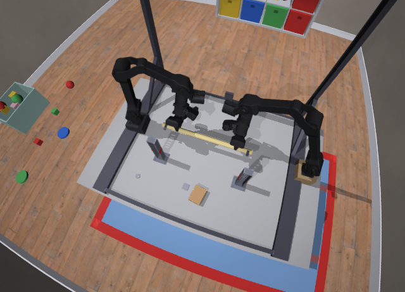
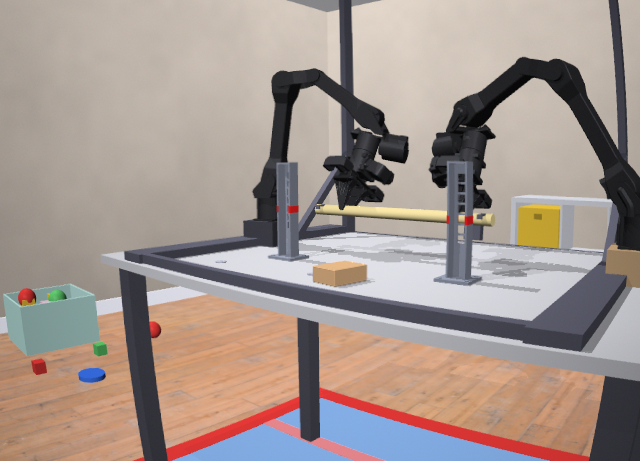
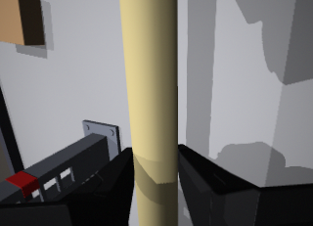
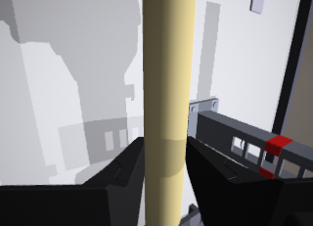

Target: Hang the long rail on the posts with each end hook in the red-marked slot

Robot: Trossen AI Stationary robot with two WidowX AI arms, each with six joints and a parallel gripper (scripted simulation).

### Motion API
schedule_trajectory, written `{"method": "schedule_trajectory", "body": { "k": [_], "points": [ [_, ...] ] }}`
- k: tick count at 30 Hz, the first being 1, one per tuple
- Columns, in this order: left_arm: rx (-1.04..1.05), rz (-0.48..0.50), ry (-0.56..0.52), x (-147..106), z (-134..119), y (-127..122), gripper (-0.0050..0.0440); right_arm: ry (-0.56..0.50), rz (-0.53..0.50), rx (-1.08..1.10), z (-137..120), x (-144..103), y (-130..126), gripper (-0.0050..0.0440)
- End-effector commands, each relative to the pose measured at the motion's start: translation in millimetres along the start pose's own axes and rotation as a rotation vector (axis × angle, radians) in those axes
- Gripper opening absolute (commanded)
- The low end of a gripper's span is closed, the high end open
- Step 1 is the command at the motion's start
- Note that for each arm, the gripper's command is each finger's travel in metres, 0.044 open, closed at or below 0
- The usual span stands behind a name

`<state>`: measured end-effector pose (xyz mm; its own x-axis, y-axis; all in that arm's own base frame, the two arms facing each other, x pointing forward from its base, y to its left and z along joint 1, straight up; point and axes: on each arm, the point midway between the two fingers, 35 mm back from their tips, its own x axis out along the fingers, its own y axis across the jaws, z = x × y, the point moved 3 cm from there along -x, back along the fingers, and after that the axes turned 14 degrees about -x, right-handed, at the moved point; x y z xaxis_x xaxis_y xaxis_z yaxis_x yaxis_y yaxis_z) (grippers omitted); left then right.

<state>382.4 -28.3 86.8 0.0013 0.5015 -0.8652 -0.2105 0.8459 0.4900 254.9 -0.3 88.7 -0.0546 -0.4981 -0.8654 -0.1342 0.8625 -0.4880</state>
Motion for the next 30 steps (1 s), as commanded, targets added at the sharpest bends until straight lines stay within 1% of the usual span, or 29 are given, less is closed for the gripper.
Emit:
{"method": "schedule_trajectory", "body": {
  "k": [1,5,9,11,20,23,30],
  "points": [
    [-0.014,-0.010,-0.031,-12,2,10,-0.0050,-0.016,-0.002,0.007,-2,-3,-5,-0.0050],
    [-0.014,-0.010,-0.032,-8,3,16,-0.0050,-0.016,-0.002,0.007,-2,0,-12,-0.0050],
    [-0.014,-0.009,-0.032,-1,4,30,-0.0050,-0.016,-0.004,0.007,-3,8,-26,-0.0050],
    [-0.014,-0.009,-0.032,-1,4,30,-0.0050,-0.016,-0.004,0.007,-3,8,-26,-0.0050],
    [-0.014,-0.006,-0.032,17,7,65,-0.0050,-0.015,-0.008,0.007,-6,26,-61,-0.0050],
    [-0.015,0.019,-0.037,20,7,69,-0.0050,-0.012,-0.030,0.007,-7,29,-65,-0.0050],
    [-0.015,0.021,-0.037,22,7,71,-0.0050,-0.011,-0.034,0.007,-7,30,-68,-0.0050]
  ]
}}
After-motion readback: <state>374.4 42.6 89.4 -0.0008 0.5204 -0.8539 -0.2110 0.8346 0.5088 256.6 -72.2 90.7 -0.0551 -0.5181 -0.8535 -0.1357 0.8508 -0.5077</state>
